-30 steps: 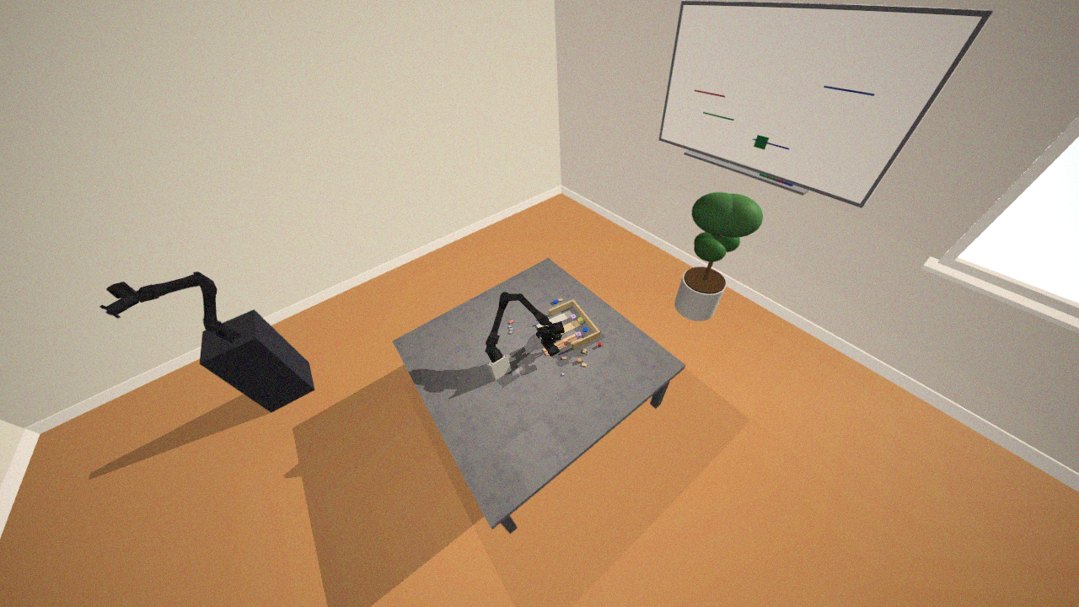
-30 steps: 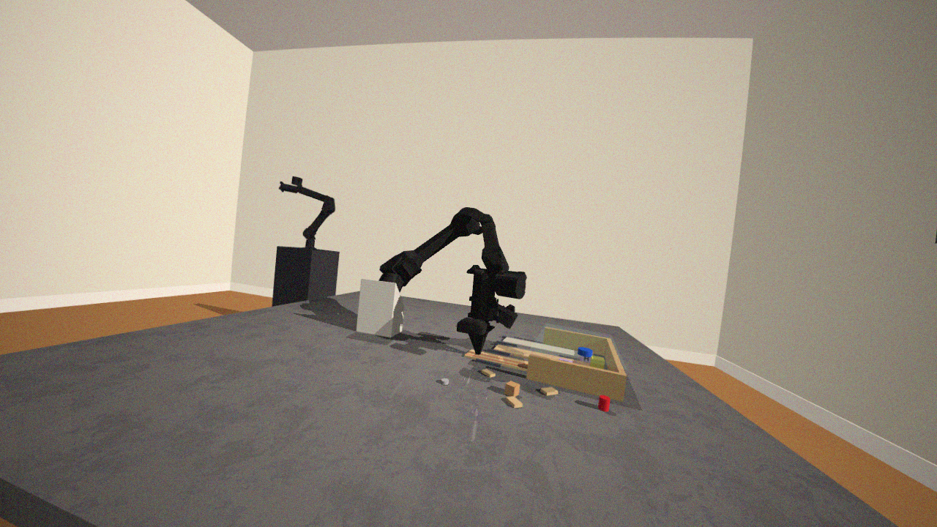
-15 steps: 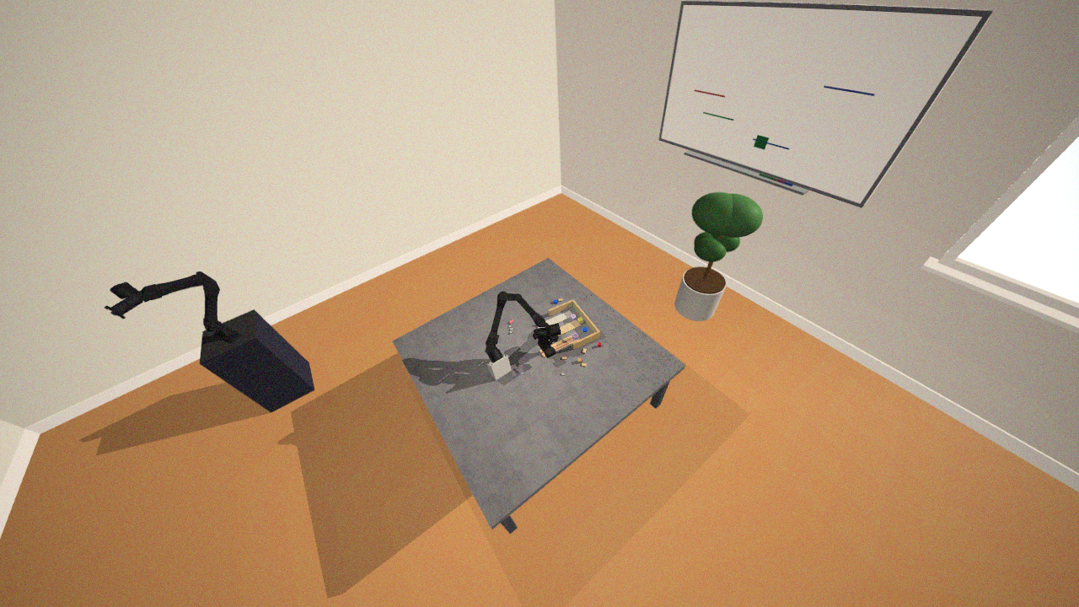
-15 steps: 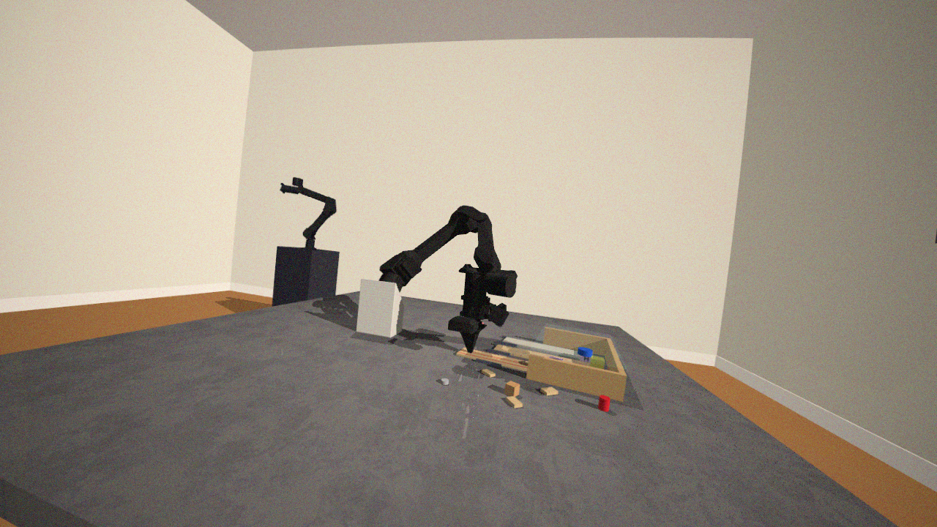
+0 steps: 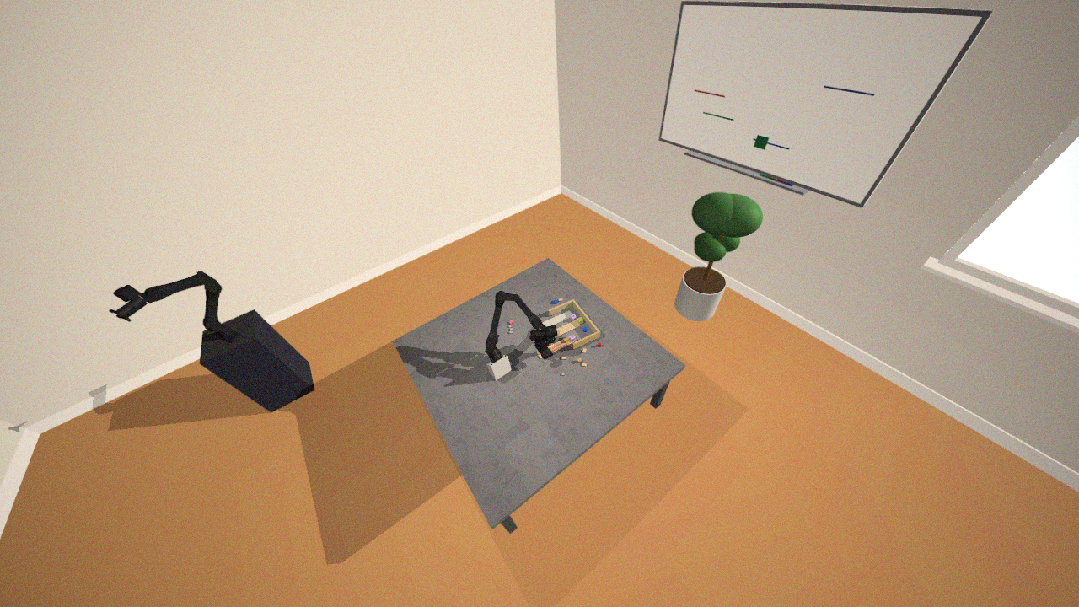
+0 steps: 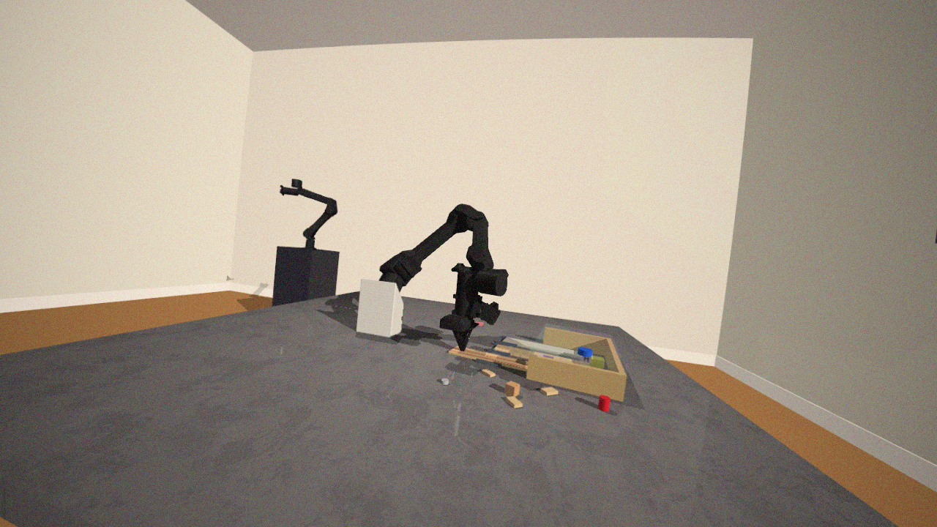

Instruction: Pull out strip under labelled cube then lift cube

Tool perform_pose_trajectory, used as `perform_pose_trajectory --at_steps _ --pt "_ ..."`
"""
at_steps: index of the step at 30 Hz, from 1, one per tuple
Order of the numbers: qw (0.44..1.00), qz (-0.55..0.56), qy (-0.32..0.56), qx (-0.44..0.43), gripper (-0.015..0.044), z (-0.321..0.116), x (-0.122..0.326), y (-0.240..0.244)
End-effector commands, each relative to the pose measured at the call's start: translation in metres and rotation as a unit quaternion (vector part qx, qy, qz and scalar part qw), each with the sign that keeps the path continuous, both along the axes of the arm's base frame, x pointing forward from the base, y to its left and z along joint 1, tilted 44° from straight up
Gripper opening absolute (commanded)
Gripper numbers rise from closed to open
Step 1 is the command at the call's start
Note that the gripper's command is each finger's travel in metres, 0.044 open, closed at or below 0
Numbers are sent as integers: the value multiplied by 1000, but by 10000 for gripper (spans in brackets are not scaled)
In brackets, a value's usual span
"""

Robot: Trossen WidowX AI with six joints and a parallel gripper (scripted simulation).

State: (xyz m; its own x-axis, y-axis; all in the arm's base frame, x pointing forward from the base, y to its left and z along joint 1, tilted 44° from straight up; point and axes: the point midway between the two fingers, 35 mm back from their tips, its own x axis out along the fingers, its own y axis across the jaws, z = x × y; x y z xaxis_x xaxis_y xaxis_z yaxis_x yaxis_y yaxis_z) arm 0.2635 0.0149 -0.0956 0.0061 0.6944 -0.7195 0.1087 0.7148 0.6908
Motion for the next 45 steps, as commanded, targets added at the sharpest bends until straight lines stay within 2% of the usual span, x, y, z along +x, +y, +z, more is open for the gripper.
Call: perform_pose_trajectory --at_steps 1,45 --pt "1000 6 12 1 0 -3 -15 4" --pt "1000 6 14 1 0 3 -77 9"
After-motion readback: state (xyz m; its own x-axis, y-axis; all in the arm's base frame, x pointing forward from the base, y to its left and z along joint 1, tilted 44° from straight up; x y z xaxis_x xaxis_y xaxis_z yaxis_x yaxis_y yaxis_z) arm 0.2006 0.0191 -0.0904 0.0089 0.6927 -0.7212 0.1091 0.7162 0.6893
